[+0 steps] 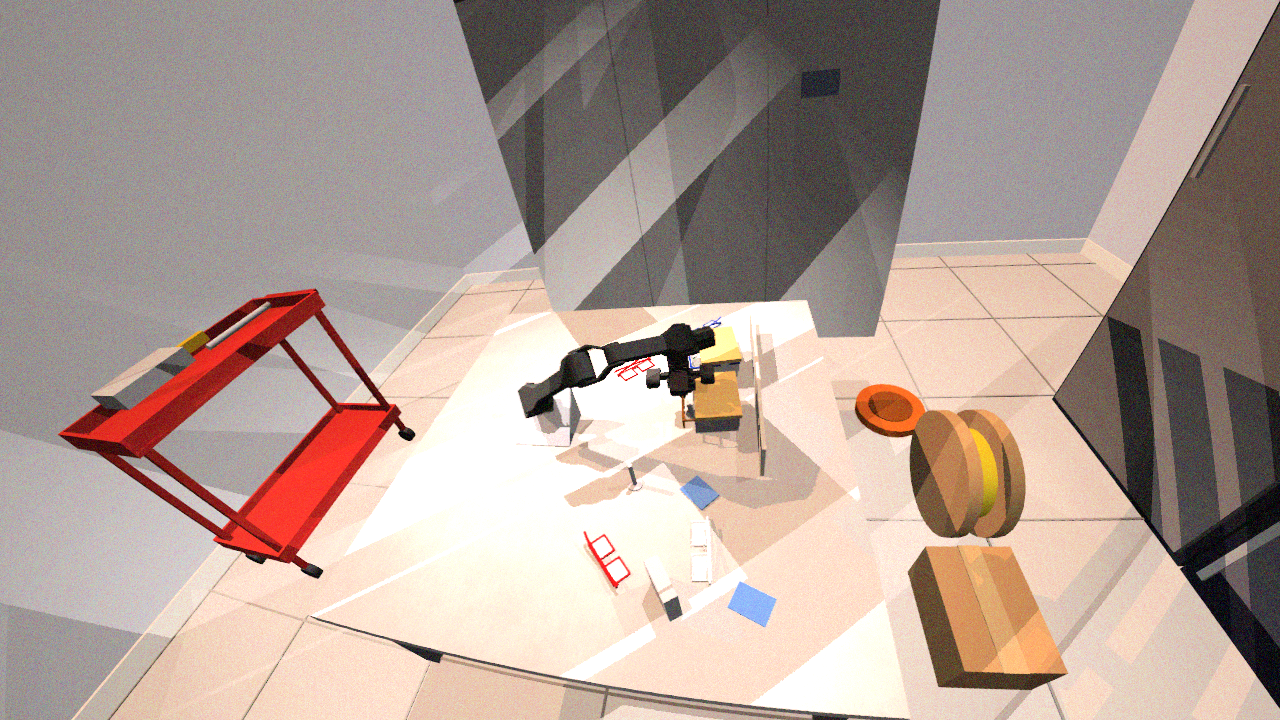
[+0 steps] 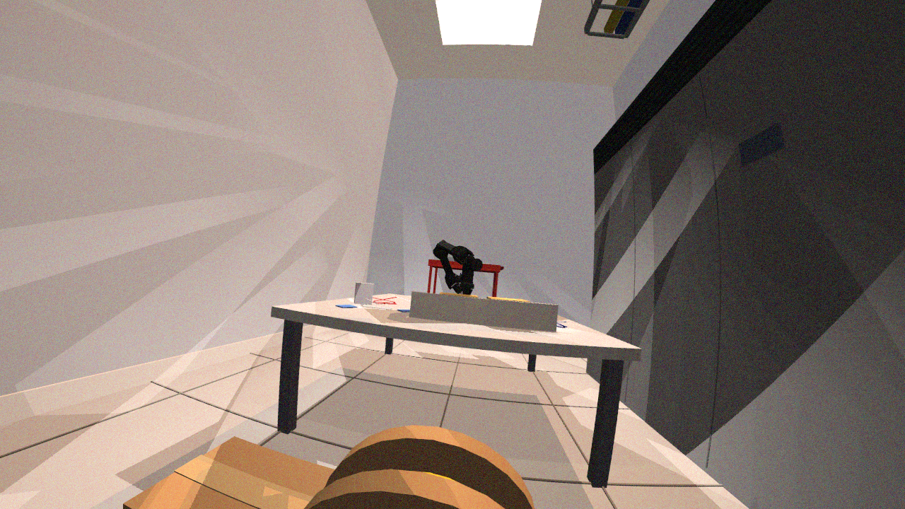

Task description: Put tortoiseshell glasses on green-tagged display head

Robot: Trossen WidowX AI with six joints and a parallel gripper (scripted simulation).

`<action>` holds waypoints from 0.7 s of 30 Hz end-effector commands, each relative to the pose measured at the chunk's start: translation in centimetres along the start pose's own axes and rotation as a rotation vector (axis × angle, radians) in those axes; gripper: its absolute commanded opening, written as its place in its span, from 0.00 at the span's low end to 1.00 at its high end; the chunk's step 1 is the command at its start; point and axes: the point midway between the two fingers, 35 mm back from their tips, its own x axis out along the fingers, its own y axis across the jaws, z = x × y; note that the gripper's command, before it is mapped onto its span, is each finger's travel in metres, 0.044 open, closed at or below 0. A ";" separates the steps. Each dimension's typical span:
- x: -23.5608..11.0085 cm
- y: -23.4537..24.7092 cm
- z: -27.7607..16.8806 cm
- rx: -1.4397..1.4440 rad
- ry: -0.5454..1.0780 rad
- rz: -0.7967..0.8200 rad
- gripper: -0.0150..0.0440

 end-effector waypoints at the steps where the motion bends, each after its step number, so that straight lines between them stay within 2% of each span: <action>1: 0.1 0.0 0.0 -0.004 -0.003 0.002 0.25; 14: 0.5 0.1 0.1 -0.004 -0.003 0.002 0.25; 18: 0.4 0.1 0.1 0.002 0.001 0.002 0.43; 21: 0.4 0.1 0.1 0.002 0.001 0.002 0.44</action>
